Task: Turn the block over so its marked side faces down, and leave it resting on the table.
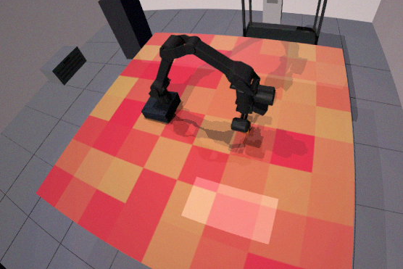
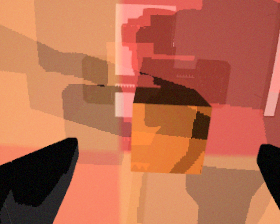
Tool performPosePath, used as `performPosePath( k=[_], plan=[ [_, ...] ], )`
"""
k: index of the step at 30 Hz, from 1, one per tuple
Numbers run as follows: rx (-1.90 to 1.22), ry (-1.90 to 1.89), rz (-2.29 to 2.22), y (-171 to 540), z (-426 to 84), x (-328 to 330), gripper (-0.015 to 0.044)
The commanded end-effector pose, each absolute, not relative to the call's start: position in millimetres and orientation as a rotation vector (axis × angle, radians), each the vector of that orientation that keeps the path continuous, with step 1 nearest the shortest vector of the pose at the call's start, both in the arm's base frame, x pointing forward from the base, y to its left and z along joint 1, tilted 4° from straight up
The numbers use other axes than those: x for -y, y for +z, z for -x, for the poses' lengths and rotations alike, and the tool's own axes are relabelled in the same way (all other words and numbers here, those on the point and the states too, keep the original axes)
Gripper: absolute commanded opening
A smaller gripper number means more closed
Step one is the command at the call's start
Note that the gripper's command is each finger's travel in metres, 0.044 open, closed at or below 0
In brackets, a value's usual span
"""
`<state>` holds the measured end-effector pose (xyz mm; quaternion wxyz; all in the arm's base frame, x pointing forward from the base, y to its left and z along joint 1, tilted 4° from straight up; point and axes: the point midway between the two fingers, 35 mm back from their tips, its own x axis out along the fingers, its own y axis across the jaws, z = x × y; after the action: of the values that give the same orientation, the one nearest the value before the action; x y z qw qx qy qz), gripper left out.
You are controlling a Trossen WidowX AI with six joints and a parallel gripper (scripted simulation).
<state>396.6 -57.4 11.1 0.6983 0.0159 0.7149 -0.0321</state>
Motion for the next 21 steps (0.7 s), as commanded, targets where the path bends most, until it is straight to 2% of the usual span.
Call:
performPosePath(
  k=[1,13,21],
  plan=[
    [-1.605,-0.076,-0.033,0,-395,58,0.044],
    [-1.605,-0.076,-0.033,-17,-394,59,0.044],
    [-1.605,-0.076,-0.033,-17,-394,59,0.023]
  ],
)
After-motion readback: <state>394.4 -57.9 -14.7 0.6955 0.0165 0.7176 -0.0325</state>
